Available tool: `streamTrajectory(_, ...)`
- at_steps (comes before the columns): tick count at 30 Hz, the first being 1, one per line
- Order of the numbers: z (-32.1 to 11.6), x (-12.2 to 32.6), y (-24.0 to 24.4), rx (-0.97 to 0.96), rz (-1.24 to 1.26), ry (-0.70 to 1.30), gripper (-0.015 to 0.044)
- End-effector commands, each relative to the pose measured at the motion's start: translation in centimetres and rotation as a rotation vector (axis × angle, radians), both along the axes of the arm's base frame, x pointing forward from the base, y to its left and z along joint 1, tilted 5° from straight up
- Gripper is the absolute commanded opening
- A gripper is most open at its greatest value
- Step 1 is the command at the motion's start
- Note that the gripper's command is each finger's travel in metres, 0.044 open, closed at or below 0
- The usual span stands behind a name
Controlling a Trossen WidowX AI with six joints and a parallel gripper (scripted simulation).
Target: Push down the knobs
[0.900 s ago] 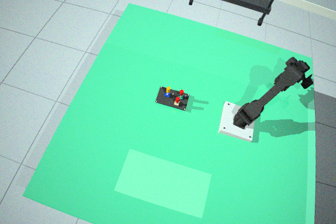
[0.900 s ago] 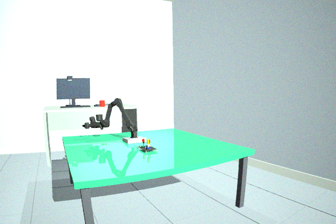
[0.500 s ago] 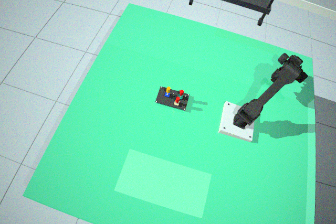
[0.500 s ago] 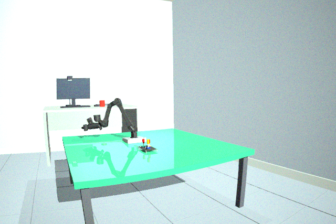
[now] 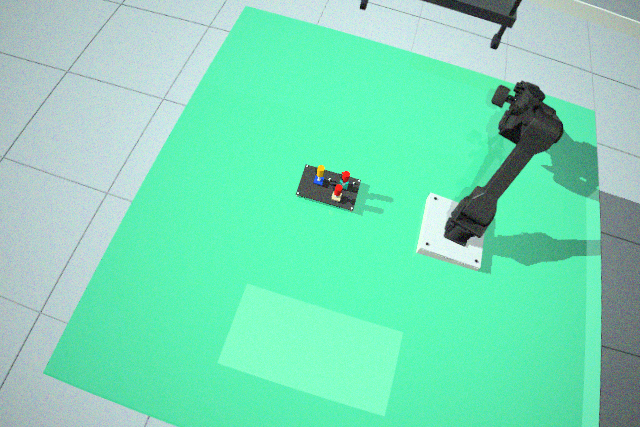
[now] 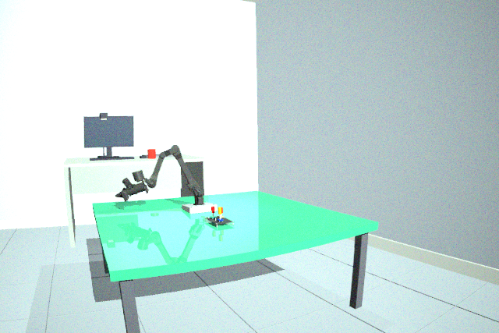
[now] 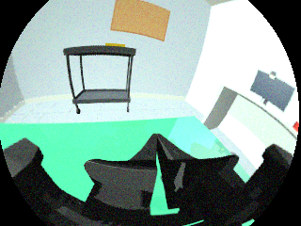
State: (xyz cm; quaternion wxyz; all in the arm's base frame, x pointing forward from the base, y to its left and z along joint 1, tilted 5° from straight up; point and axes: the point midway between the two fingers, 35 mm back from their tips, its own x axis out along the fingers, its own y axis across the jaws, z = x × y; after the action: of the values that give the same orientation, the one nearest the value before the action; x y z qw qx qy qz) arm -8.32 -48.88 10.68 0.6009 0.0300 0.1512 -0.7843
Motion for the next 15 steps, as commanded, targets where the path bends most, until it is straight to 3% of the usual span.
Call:
streamTrajectory(1,-0.3,3.6,-0.1,0.043,0.071,0.014,0.0000)
streamTrajectory(15,-1.8,13.8,0.0,0.180,0.343,0.148,0.0000)
